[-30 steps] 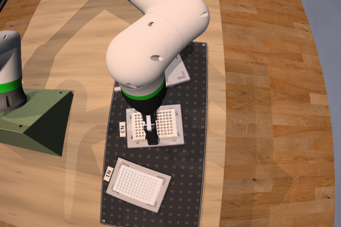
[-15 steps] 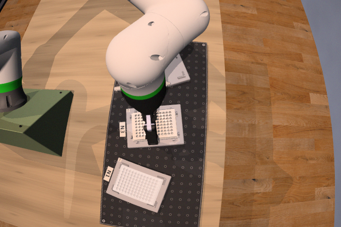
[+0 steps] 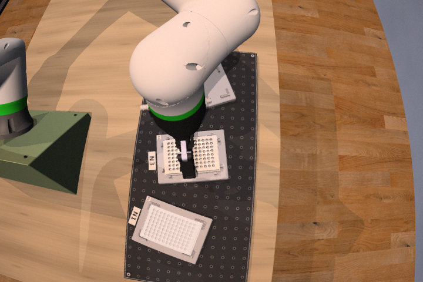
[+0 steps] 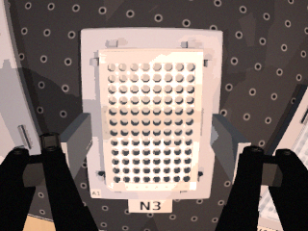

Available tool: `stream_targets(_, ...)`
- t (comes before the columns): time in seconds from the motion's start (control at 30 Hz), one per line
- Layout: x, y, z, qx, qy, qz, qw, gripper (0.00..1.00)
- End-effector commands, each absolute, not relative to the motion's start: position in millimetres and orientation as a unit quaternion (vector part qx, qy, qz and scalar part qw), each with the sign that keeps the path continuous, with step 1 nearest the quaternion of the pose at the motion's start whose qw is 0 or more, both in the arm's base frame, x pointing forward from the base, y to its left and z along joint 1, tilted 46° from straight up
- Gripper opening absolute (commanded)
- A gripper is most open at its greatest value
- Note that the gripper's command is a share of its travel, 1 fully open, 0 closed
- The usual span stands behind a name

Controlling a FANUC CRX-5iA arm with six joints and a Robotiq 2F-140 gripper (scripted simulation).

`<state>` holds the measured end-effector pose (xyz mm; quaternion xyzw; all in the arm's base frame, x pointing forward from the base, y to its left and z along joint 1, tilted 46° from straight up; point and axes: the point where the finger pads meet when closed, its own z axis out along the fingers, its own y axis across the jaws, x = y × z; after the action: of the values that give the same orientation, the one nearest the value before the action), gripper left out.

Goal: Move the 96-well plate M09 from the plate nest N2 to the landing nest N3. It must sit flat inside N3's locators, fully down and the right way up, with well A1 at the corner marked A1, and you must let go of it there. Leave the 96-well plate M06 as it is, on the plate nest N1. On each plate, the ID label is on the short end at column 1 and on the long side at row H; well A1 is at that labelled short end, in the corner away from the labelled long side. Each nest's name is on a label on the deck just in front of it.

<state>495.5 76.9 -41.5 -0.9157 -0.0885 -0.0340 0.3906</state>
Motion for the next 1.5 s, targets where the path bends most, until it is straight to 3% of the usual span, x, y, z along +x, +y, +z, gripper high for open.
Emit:
stream_targets(0.0, 496, 74, -39, -0.916, -0.088, -0.034, 0.390, 0.66)
stream_targets(1.47, 496, 52, -18, -0.916, -0.088, -0.034, 0.390, 0.66)
